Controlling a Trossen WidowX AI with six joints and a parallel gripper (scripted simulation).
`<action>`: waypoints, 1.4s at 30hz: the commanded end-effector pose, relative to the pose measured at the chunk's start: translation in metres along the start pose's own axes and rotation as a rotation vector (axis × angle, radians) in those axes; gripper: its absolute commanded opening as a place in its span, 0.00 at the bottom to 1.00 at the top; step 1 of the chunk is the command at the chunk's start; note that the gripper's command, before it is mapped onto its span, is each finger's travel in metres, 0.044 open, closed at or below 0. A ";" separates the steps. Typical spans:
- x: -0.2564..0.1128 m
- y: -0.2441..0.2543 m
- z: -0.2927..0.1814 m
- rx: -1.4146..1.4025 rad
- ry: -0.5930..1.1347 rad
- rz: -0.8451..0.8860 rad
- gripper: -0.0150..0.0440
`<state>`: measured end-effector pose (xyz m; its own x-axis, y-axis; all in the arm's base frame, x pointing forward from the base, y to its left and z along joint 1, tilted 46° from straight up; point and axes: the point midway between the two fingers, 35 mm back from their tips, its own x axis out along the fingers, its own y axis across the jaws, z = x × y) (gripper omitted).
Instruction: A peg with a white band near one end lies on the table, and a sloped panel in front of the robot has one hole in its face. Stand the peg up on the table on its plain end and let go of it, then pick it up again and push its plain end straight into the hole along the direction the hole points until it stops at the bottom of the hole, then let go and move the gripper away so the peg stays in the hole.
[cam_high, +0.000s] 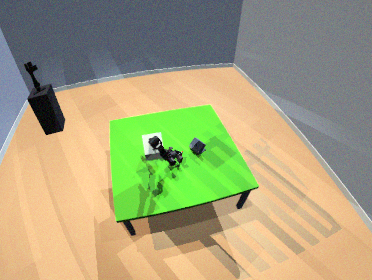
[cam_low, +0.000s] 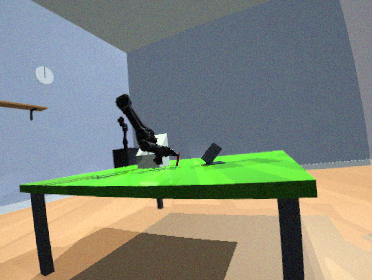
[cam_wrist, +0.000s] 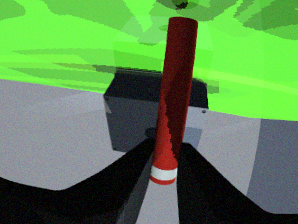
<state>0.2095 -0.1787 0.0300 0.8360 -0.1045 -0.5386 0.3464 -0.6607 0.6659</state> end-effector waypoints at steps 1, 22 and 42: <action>-0.002 0.000 0.002 0.001 0.042 -0.004 0.34; -0.003 0.002 0.008 0.003 0.047 0.003 0.34; -0.006 0.003 0.011 0.008 0.051 0.008 0.34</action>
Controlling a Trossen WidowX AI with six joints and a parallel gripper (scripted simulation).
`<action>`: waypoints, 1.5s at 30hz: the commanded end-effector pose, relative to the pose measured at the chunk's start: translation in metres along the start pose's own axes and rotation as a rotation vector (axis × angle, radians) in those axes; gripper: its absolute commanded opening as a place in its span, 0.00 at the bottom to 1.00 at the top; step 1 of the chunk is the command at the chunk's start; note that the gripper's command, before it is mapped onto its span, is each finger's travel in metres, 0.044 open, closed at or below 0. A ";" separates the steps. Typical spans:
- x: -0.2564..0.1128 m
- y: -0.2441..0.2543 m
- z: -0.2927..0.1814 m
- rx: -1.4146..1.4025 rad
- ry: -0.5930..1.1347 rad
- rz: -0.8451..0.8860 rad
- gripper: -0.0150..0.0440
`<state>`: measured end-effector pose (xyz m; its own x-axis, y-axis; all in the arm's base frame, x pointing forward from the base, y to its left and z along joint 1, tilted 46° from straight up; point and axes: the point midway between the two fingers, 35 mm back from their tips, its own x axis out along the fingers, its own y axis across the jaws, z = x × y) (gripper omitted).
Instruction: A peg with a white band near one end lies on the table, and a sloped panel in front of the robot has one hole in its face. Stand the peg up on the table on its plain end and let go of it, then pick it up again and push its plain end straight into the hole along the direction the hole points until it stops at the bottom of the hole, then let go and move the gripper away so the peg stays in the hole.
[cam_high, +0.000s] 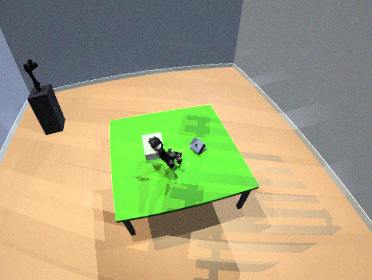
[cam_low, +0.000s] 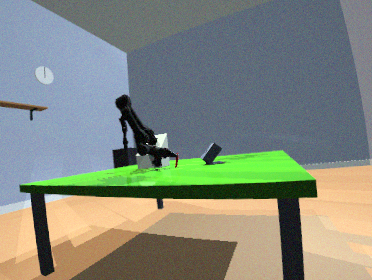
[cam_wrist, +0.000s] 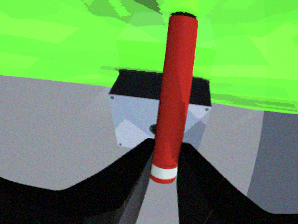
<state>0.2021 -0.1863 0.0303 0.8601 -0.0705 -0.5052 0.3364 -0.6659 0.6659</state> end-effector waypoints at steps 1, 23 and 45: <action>-0.001 0.000 0.003 0.000 -0.001 0.000 0.34; -0.003 0.000 0.004 -0.001 0.024 0.002 0.34; -0.005 0.000 0.006 -0.002 0.050 0.004 0.34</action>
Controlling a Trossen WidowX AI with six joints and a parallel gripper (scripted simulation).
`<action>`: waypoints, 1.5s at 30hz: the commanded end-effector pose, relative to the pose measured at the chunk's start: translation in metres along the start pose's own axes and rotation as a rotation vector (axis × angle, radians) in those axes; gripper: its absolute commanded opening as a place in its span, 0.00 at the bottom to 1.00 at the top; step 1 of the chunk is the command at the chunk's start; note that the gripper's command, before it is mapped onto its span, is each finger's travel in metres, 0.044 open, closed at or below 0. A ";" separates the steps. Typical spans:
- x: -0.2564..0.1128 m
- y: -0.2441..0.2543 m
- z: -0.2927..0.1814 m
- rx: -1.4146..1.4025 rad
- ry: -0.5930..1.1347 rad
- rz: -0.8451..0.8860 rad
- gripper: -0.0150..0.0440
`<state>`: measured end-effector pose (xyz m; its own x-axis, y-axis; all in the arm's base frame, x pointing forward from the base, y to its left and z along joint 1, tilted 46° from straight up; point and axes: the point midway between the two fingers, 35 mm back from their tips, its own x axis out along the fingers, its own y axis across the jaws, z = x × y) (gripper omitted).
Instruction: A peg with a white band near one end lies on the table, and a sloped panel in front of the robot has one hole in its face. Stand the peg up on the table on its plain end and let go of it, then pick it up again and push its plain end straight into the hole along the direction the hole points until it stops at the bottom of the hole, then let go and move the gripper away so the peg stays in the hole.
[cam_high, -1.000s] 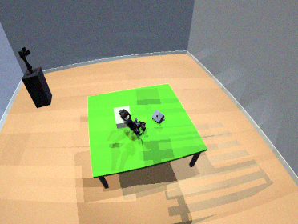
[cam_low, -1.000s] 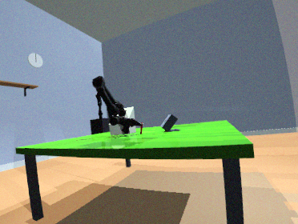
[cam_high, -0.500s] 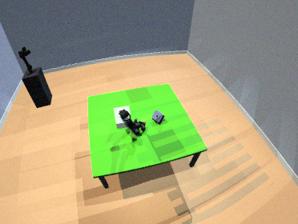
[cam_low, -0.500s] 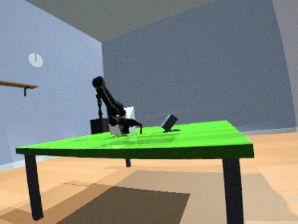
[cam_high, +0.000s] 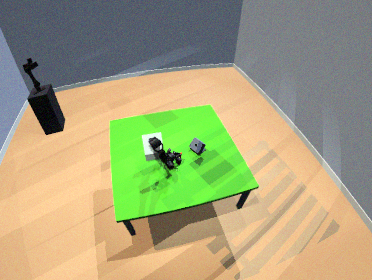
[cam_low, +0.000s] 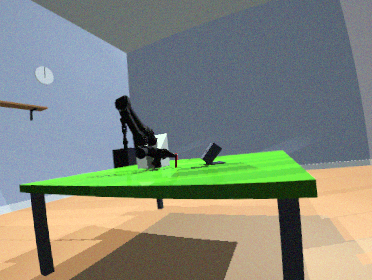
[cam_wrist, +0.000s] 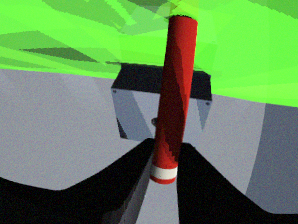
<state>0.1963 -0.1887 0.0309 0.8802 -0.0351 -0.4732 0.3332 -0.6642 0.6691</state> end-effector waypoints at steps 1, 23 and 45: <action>-0.001 0.000 0.003 0.000 0.000 0.000 0.34; -0.002 0.000 0.001 -0.001 0.021 0.002 0.47; -0.002 0.000 0.001 -0.001 0.021 0.002 0.47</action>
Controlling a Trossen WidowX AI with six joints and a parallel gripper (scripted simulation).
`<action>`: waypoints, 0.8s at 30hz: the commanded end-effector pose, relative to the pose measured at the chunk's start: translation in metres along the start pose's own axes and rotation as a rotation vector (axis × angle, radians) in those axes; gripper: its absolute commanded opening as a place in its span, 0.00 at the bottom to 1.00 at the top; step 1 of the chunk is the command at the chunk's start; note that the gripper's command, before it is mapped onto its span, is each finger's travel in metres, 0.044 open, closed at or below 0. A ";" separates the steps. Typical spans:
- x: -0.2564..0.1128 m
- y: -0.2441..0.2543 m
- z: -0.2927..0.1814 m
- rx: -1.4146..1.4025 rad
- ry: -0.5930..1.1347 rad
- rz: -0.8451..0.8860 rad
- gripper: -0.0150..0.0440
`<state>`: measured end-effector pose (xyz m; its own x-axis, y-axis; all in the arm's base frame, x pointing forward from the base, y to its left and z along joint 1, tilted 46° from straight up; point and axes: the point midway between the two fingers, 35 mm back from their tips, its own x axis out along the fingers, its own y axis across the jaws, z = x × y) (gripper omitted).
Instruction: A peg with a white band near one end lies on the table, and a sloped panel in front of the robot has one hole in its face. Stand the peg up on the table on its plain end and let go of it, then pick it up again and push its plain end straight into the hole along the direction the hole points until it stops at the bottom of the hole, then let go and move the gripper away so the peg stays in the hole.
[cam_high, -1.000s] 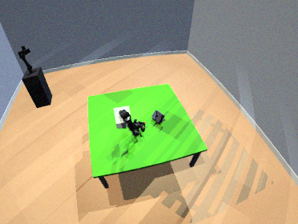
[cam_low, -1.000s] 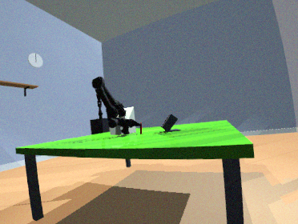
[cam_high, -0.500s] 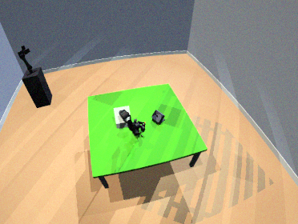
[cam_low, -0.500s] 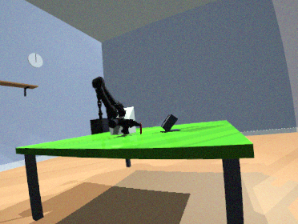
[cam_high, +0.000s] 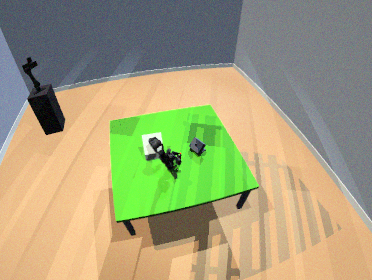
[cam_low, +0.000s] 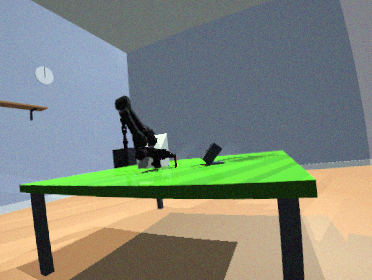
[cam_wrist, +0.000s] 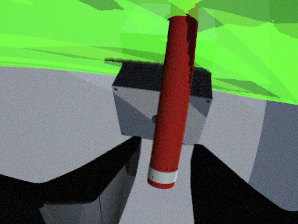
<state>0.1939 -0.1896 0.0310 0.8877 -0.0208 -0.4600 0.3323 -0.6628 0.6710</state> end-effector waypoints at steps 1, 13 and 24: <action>0.000 0.000 0.000 0.000 0.000 0.000 0.47; 0.000 0.000 0.000 0.000 0.000 0.000 0.47; 0.000 0.000 0.000 0.000 0.000 0.000 0.92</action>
<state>0.1940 -0.1896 0.0310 0.8878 -0.0208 -0.4597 0.3320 -0.6628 0.6712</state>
